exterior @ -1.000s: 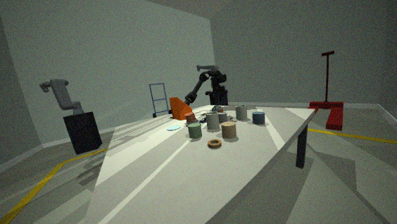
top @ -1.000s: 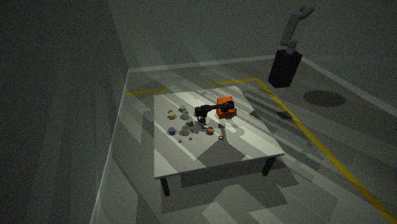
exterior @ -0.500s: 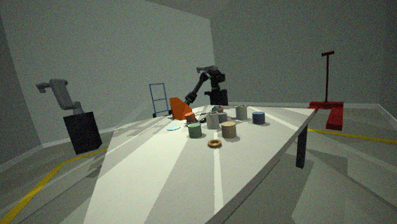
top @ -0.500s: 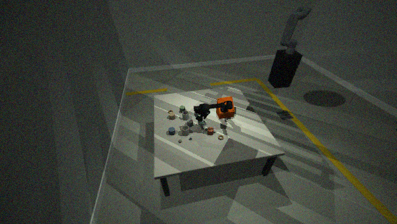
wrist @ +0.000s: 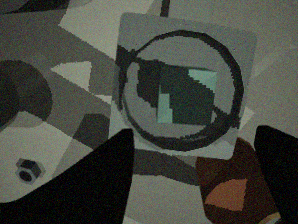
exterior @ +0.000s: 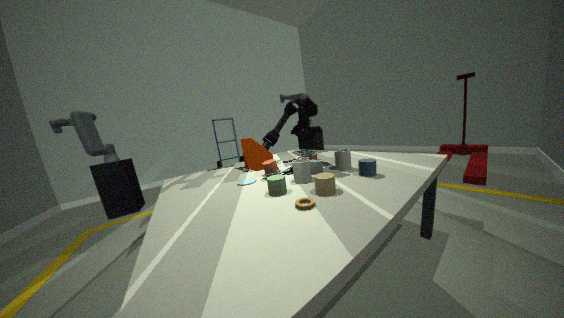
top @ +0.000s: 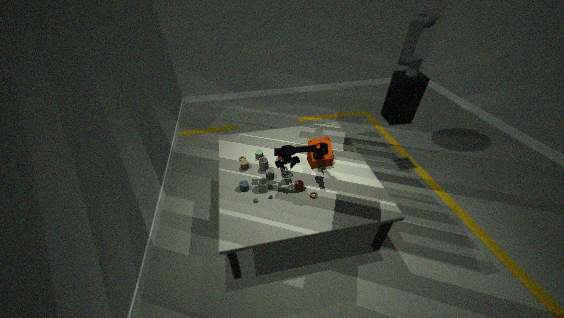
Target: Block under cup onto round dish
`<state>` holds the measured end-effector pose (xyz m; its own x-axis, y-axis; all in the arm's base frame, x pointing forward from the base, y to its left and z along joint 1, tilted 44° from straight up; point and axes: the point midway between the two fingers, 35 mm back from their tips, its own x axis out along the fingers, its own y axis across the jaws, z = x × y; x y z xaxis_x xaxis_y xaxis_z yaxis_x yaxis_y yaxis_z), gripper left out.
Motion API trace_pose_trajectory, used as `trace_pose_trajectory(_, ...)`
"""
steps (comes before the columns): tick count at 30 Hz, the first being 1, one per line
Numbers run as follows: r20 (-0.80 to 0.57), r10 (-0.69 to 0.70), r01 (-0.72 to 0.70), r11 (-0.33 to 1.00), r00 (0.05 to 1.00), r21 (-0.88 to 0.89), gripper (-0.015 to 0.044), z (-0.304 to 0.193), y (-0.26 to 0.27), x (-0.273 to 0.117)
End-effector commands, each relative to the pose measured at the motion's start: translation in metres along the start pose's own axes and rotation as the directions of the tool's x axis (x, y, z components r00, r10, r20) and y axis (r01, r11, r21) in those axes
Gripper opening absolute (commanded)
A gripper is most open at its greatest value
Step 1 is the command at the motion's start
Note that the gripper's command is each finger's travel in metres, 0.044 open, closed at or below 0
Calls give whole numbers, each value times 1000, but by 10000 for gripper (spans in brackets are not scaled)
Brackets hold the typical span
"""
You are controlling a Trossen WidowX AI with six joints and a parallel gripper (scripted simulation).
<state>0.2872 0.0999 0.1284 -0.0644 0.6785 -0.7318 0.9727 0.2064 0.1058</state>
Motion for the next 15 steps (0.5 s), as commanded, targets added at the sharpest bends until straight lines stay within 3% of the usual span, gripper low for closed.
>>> trace_pose_trajectory(1, -13, -7, 8, 994, 1000, 106, 260, 4, 1, 1)
trace_pose_trajectory(15, -13, -7, 8, 994, 1000, 106, 260, 3, 1, 16)
